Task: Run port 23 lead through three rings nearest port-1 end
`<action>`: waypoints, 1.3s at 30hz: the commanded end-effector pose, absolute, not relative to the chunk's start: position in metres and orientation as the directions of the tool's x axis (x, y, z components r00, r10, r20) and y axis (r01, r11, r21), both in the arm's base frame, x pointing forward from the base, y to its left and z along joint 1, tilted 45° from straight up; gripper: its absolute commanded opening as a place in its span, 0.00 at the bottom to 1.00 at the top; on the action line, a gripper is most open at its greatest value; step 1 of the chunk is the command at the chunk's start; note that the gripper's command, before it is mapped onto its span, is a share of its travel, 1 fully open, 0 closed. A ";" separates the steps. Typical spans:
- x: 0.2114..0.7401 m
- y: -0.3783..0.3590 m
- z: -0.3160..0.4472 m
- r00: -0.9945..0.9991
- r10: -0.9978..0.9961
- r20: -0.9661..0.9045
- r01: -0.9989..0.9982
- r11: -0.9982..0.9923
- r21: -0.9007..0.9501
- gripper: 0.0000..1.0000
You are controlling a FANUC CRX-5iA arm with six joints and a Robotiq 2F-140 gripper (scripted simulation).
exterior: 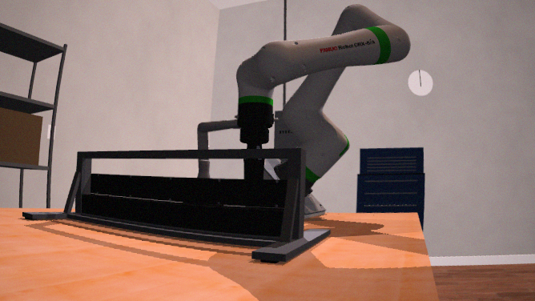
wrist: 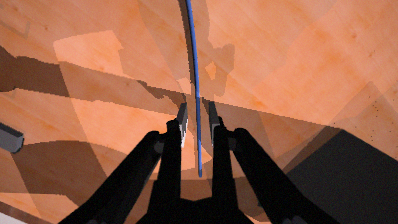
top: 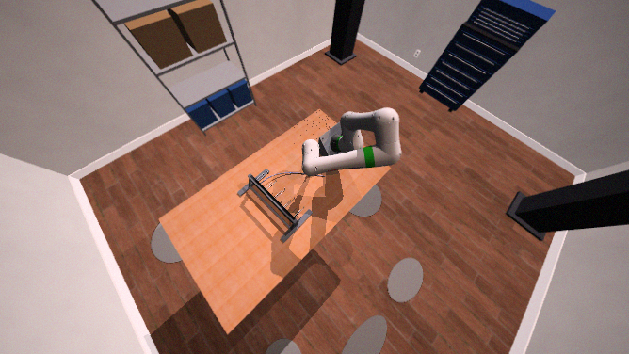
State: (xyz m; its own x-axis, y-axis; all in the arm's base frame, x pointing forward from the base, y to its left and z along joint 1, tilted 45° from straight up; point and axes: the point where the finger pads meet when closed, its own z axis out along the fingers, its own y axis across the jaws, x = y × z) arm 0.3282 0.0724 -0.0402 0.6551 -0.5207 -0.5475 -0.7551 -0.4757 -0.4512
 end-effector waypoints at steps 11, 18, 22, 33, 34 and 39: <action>0.328 0.074 -0.042 0.655 -0.521 -0.547 -0.755 -0.476 -0.451 0.20; 0.328 0.076 -0.044 0.655 -0.521 -0.547 -0.755 -0.476 -0.451 0.20; 0.328 0.077 -0.045 0.655 -0.521 -0.547 -0.755 -0.476 -0.451 0.20; 0.328 0.078 -0.046 0.655 -0.521 -0.547 -0.755 -0.476 -0.451 0.20; 0.328 0.078 -0.046 0.655 -0.521 -0.547 -0.755 -0.476 -0.451 0.20; 0.328 0.079 -0.047 0.655 -0.521 -0.547 -0.755 -0.476 -0.451 0.20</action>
